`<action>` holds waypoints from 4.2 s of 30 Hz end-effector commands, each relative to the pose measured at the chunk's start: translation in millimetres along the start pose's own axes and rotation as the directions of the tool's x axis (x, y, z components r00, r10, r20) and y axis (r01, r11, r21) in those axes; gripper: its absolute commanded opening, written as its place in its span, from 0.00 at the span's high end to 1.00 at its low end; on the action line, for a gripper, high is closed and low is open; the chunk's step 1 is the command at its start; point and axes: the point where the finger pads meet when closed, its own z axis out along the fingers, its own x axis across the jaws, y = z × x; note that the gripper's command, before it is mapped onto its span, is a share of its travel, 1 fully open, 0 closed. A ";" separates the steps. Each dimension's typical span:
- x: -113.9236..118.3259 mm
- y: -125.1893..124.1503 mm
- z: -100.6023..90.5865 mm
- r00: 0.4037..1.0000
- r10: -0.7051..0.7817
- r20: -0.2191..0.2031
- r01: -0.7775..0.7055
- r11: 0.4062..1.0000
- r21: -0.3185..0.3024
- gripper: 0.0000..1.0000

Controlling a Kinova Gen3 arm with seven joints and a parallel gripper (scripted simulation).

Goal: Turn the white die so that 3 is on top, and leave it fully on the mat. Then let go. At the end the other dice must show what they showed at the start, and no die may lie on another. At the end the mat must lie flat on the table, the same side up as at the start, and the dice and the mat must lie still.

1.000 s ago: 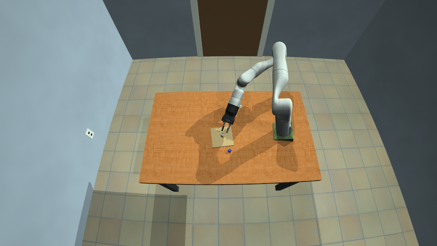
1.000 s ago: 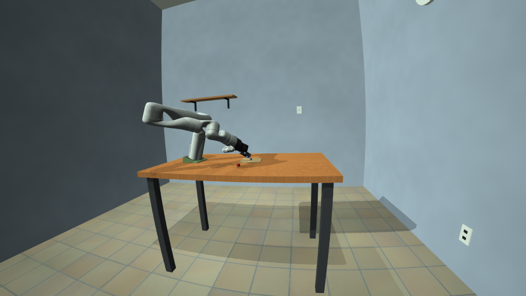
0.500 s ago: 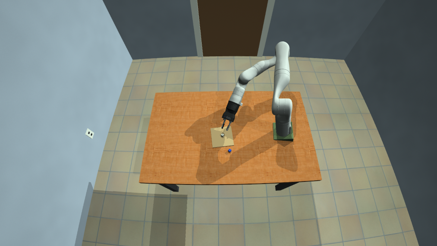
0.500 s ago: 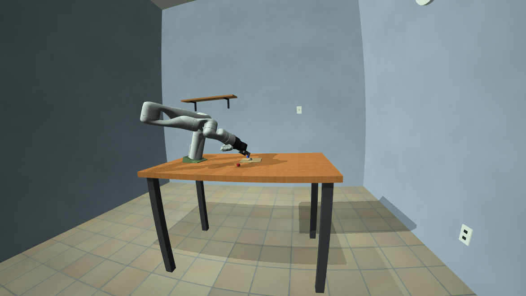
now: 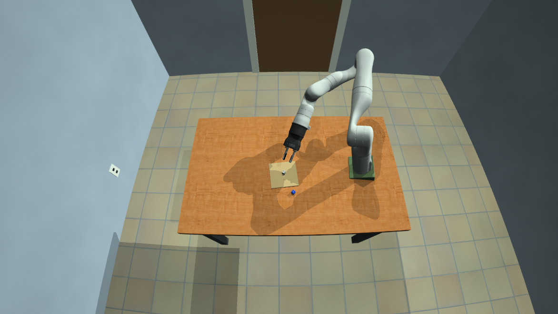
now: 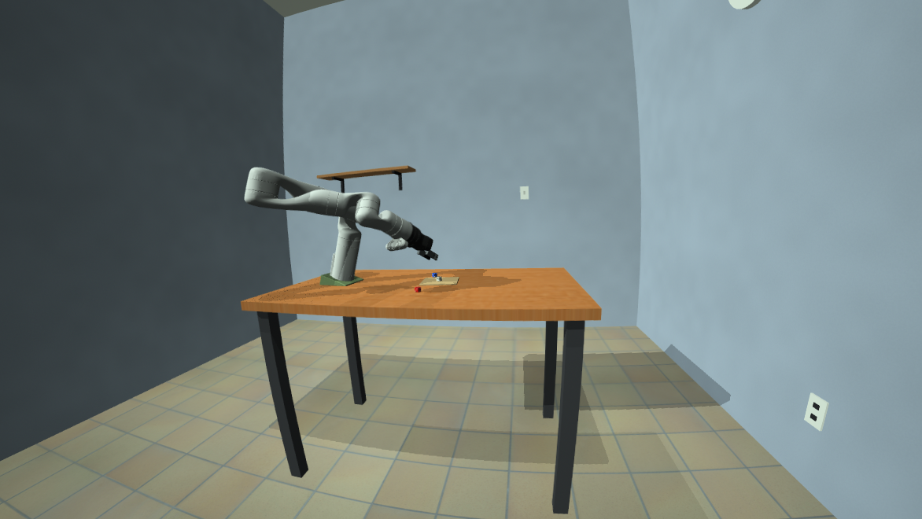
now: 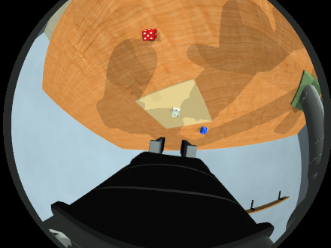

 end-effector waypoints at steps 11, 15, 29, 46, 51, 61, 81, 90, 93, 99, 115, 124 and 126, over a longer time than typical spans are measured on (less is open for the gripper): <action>-1.8 2.5 -5.3 1.000 -0.004 0.005 0.004 1.000 0.017 0.36; -4.6 2.9 -8.3 1.000 -0.004 0.004 0.003 0.999 0.042 0.36; -26.3 15.9 -30.0 1.000 -0.001 -0.003 0.002 0.961 0.277 0.36; -32.7 59.1 -15.7 1.000 -0.001 -0.001 0.001 0.716 0.698 0.36; -23.2 64.3 2.0 1.000 -0.003 0.002 0.000 0.613 0.790 0.36; -8.3 62.5 23.4 1.000 -0.005 0.006 -0.003 0.494 0.869 0.36; -3.2 60.5 29.7 1.000 -0.005 0.007 -0.004 0.459 0.888 0.00; -3.1 66.2 26.8 1.000 -0.004 0.005 -0.003 0.460 0.888 0.00; -3.1 72.8 23.3 1.000 -0.004 0.005 -0.003 0.460 0.888 0.00; -3.0 84.1 17.5 1.000 -0.004 0.005 -0.003 0.460 0.888 0.00; -2.9 108.3 4.9 1.000 -0.004 0.005 -0.003 0.460 0.888 0.00; -2.9 108.3 4.9 1.000 -0.004 0.005 -0.003 0.460 0.888 0.00; -2.9 108.3 4.9 1.000 -0.004 0.005 -0.003 0.460 0.888 0.00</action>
